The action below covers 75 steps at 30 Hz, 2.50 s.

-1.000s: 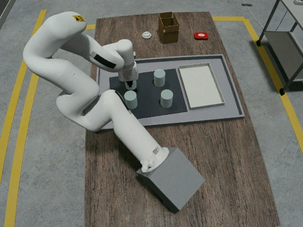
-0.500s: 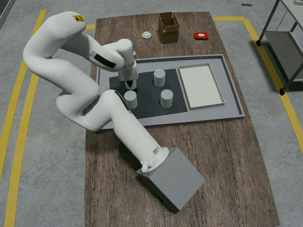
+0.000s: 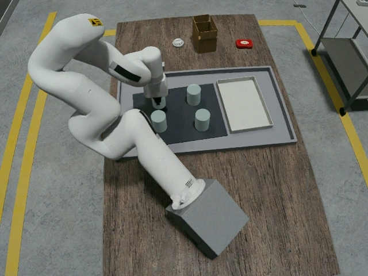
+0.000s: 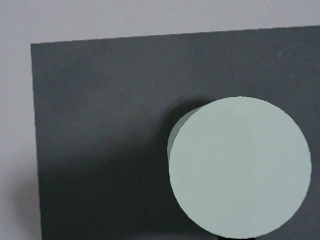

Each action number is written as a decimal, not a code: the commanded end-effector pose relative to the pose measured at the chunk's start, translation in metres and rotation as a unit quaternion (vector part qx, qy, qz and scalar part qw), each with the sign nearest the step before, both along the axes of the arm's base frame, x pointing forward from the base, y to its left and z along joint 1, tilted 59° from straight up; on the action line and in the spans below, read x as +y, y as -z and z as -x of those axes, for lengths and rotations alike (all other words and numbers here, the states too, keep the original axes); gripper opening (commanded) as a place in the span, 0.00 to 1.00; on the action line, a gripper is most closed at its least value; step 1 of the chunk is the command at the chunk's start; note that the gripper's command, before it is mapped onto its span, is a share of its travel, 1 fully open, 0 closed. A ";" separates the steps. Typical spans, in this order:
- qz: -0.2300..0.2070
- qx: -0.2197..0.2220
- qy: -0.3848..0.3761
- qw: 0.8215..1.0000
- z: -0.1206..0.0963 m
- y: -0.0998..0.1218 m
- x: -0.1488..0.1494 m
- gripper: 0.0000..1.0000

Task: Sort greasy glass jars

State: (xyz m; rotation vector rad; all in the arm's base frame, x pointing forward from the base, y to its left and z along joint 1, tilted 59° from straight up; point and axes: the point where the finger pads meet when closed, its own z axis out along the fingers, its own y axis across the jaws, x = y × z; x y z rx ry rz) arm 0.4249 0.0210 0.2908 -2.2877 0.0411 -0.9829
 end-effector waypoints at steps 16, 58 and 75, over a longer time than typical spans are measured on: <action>0.000 -0.001 0.001 1.000 -0.001 -0.004 -0.003 0.00; 0.000 -0.001 0.001 1.000 0.013 0.014 0.006 0.00; 0.000 -0.001 0.001 1.000 0.013 0.014 0.006 0.00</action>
